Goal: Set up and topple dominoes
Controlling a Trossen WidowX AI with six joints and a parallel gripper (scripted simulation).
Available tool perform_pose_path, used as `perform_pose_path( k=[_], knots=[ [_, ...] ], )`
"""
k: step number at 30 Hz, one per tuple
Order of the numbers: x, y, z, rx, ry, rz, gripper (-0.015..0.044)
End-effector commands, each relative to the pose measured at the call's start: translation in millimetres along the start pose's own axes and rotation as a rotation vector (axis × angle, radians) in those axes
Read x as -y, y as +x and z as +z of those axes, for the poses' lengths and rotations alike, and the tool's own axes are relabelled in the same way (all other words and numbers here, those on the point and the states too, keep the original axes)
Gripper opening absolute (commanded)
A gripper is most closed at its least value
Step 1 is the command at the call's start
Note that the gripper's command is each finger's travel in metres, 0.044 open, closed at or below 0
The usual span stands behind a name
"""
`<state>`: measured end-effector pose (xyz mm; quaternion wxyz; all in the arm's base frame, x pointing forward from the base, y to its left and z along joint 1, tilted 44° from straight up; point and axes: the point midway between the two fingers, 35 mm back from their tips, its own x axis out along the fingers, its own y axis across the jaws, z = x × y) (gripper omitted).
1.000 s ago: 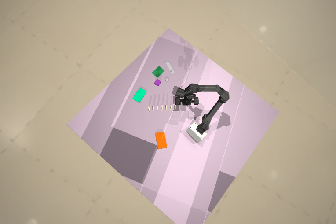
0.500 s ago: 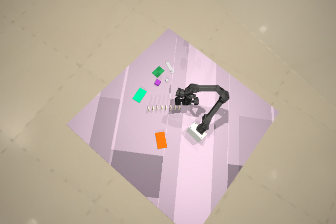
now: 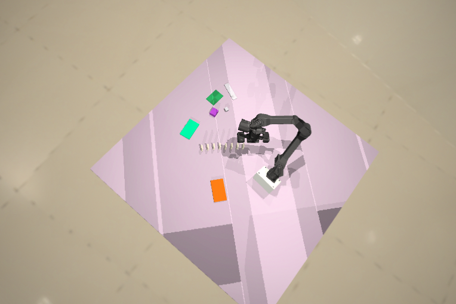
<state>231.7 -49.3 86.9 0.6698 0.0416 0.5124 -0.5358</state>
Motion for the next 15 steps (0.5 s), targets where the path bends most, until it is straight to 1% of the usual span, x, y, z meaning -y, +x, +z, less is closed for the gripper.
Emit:
perform_pose_path(
  k=[1,3,4,15],
  knots=[
    [-0.3,37.2,1.7,-0.002,-0.003,-0.006,0.0000],
    [2.2,66.4,1.7,0.001,-0.002,-0.009,0.0000],
    [3.5,73.9,1.5,0.002,-0.002,-0.011,0.0000],
    [0.1,76.2,1.8,0.002,-0.002,-0.011,0.0000]
  ],
)
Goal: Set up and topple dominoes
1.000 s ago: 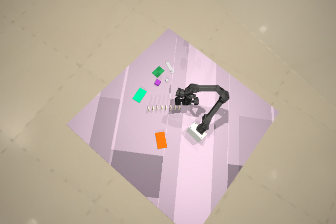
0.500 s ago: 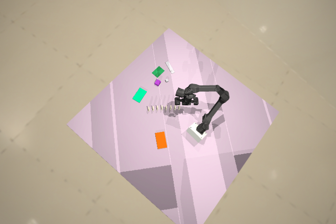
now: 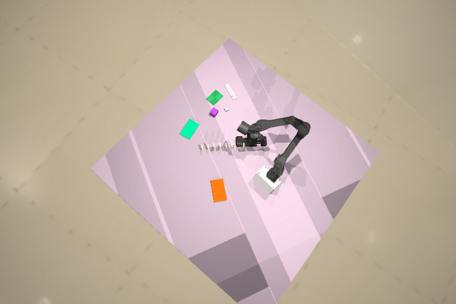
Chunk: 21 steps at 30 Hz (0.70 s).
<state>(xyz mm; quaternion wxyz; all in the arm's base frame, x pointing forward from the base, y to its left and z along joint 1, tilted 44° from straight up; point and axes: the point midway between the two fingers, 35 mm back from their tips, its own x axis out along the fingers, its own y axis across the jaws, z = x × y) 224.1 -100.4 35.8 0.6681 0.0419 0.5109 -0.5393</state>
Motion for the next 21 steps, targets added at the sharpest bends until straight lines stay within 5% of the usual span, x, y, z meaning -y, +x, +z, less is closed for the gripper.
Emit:
perform_pose_path(
  k=[1,21],
  knots=[
    [-3.6,3.5,0.0,0.002,-0.007,-0.005,0.0000],
    [-35.8,3.1,0.7,0.001,-0.007,-0.003,0.0000]
  ],
)
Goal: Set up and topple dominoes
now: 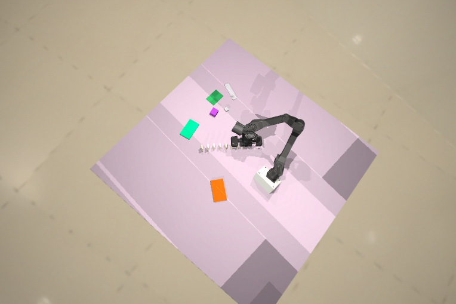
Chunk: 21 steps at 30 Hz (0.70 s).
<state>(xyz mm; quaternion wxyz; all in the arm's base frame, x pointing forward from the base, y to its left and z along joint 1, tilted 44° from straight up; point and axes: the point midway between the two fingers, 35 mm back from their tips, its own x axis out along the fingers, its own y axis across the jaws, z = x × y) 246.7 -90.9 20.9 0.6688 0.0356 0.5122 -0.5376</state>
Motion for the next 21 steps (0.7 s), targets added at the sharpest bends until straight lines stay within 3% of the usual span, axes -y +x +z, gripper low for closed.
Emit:
perform_pose_path(
  k=[1,10,15,21],
  knots=[
    [-8.9,1.0,-0.9,-0.004,0.005,0.000,0.0000],
    [-11.4,-32.6,4.1,-0.062,0.022,0.032,0.0000],
    [-27.3,-57.1,-2.1,-0.009,0.006,0.003,0.0000],
    [-28.2,-58.5,-2.5,-0.006,0.005,0.002,0.0000]
  ],
)
